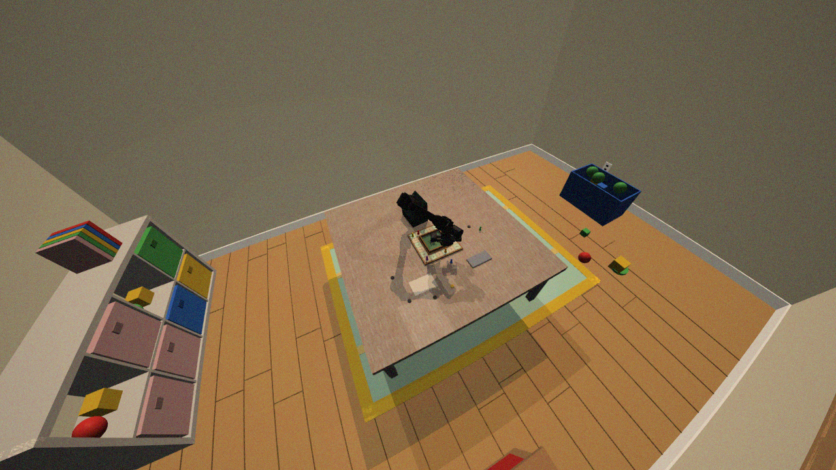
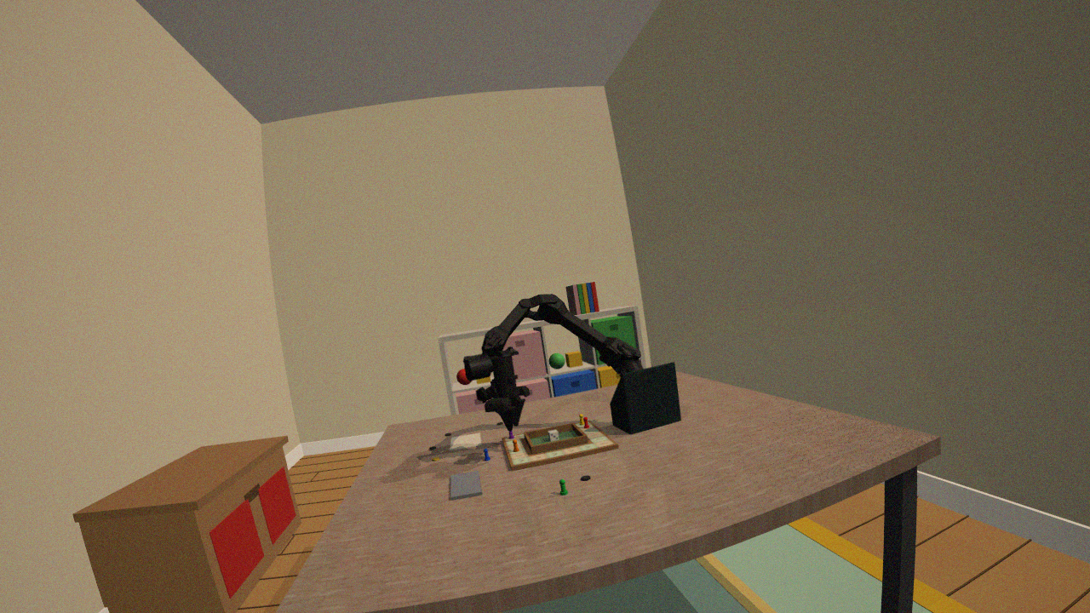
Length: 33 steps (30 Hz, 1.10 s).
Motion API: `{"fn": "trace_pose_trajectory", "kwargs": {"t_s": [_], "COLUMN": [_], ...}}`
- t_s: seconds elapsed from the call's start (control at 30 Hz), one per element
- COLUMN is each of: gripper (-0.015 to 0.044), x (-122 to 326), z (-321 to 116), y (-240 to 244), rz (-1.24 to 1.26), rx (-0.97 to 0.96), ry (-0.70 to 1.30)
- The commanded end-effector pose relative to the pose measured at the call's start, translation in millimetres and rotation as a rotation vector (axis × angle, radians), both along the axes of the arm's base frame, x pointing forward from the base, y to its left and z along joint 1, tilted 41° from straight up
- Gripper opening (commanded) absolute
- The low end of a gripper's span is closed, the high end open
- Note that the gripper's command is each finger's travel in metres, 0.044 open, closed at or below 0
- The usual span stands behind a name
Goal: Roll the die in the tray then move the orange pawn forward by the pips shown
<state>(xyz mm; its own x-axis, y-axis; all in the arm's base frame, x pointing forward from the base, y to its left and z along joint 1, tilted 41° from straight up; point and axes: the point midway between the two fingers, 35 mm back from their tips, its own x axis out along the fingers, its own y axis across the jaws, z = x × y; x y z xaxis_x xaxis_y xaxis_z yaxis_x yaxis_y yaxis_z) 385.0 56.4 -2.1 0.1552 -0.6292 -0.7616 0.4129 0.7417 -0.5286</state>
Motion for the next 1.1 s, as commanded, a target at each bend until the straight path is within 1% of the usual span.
{"fn": "trace_pose_trajectory", "kwargs": {"t_s": [0.0, 1.07], "gripper": [0.0200, 0.0200], "x": [2.1, 9.8], "z": [-2.5, -40.9], "y": [0.2, -31.8], "rz": [-0.029, -0.029], "rx": [-0.001, -0.004], "ry": [-0.022, -0.023]}}
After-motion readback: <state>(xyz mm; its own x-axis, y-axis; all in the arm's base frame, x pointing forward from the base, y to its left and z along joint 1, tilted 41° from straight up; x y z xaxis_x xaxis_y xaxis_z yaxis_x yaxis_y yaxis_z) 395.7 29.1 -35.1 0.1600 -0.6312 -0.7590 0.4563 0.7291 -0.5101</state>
